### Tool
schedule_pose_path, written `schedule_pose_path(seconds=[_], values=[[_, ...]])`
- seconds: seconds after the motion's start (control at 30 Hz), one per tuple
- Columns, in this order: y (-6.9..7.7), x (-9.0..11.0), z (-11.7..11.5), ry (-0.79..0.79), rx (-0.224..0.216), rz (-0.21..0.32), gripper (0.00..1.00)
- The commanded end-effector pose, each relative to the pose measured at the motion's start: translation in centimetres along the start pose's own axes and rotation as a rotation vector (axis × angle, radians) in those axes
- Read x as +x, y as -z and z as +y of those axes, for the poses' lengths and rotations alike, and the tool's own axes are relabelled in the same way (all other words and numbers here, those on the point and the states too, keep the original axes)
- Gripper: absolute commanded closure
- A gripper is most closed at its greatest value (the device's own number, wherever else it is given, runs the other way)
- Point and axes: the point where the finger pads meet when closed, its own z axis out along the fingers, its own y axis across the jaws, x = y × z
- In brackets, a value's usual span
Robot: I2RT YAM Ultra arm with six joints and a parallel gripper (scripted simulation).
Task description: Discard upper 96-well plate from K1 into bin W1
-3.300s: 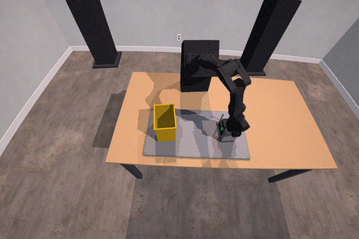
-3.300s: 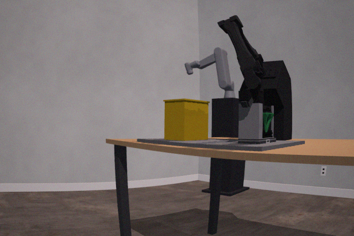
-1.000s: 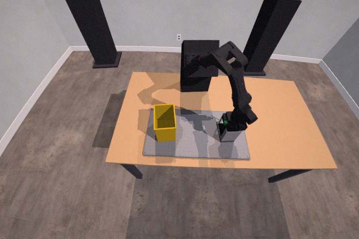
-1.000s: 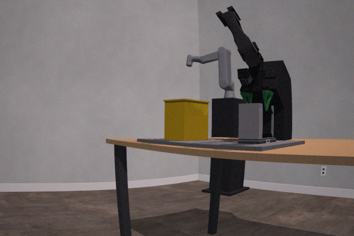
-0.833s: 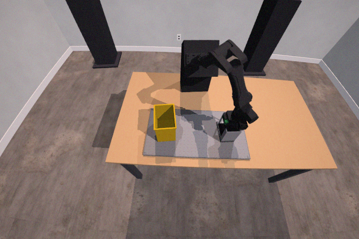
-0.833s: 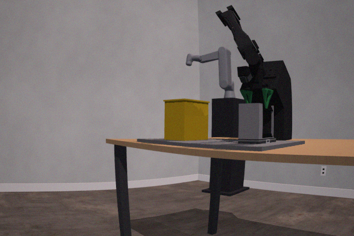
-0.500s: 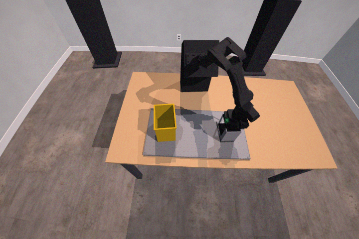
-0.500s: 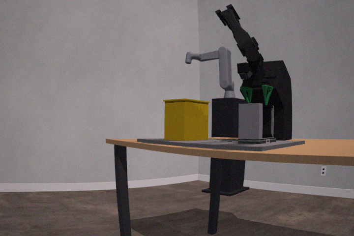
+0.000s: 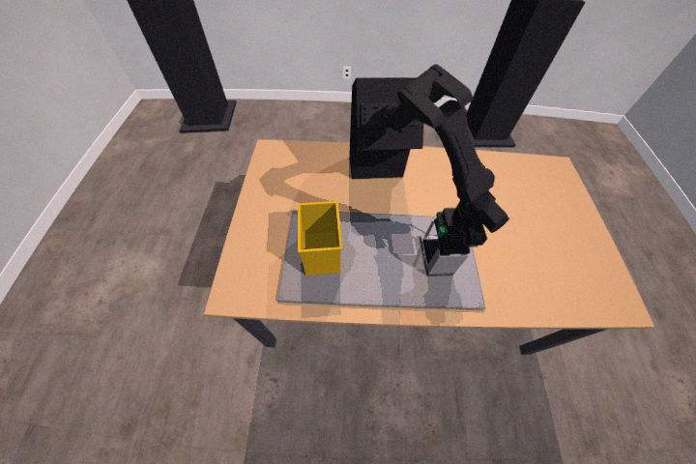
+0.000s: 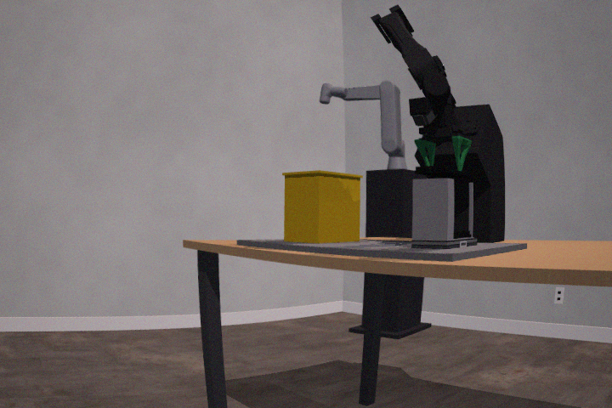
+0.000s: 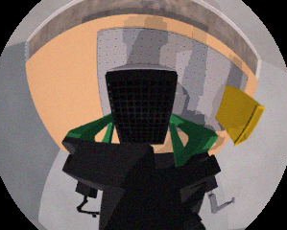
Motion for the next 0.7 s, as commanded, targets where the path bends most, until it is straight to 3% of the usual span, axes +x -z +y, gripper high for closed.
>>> schedule_pose_path(seconds=[0.0,0.67], values=[[1.6,-0.4,0.2,-0.004,-0.005,-0.016,1.0],[4.9,-1.0,0.3,-0.013,-0.012,-0.028,1.0]])
